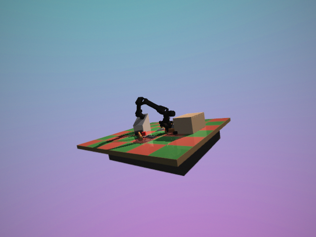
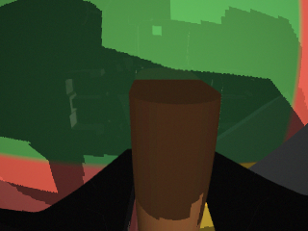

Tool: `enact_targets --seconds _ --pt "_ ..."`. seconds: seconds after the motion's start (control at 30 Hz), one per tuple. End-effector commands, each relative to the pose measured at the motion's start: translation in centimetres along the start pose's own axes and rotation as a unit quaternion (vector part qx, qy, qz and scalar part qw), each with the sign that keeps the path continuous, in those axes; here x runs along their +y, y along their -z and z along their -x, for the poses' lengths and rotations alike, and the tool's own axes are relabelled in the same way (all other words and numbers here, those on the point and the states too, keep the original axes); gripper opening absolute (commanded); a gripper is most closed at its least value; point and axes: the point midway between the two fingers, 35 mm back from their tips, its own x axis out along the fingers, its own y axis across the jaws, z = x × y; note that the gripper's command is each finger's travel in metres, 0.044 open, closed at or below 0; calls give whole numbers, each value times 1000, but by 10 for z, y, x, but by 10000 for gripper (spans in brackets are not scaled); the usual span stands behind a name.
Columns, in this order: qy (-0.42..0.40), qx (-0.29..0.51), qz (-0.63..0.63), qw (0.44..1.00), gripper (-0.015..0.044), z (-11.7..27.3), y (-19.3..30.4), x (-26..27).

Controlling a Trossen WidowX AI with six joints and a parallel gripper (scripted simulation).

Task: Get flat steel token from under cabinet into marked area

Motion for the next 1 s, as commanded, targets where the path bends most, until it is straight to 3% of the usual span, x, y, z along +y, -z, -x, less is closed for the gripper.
enact_targets --seconds 0.0,0.97 --pt "7 1 4 1000 0 -1 -1 -10" --pt "7 0 4 1000 0 -1 -8 -10"
